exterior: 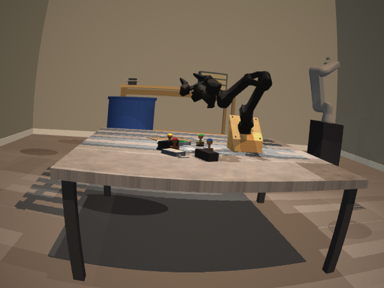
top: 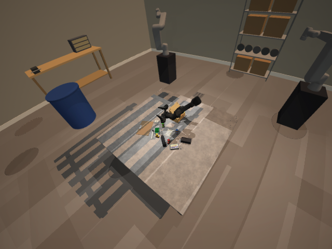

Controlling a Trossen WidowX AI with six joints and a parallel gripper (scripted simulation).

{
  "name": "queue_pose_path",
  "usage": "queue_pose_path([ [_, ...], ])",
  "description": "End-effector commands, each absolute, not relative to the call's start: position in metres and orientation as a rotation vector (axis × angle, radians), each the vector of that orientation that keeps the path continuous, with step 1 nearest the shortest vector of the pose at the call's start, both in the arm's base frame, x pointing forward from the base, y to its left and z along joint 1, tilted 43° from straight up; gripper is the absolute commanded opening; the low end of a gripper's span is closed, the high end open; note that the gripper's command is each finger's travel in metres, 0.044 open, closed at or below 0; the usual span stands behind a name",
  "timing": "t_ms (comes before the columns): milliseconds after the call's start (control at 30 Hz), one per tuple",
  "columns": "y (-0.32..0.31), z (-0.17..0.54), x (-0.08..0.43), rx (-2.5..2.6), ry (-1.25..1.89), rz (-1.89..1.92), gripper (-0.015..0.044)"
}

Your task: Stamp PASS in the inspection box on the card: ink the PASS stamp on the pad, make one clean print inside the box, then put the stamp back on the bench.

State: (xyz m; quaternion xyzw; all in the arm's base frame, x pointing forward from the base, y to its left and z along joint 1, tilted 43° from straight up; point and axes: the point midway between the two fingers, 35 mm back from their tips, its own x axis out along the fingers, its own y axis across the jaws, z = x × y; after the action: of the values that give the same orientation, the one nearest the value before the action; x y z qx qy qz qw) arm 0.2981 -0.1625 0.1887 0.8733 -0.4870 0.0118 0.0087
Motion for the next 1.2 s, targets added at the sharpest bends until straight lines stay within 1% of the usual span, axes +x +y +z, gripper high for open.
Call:
queue_pose_path([
  [0, -0.163, 0.187, 0.299, 2.716, -1.508, 0.012, 0.0374],
  [67, -0.165, 0.176, 0.308, 2.614, -1.392, -0.179, 0.0321],
  [200, -0.171, 0.137, 0.327, 2.278, -0.997, -0.637, 0.0216],
  [333, -0.173, 0.094, 0.335, 1.932, -0.554, -0.933, 0.0216],
  [467, -0.172, 0.051, 0.331, 1.6, -0.088, -1.08, 0.0216],
  [567, -0.167, 0.024, 0.323, 1.387, 0.236, -1.098, 0.0216],
  [800, -0.154, -0.015, 0.302, 1.08, 0.749, -0.979, 0.0216],
  [1000, -0.137, -0.038, 0.28, 0.931, 1.114, -0.774, 0.0216],
  [1167, -0.123, -0.046, 0.265, 0.819, 1.319, -0.547, 0.0216],
])
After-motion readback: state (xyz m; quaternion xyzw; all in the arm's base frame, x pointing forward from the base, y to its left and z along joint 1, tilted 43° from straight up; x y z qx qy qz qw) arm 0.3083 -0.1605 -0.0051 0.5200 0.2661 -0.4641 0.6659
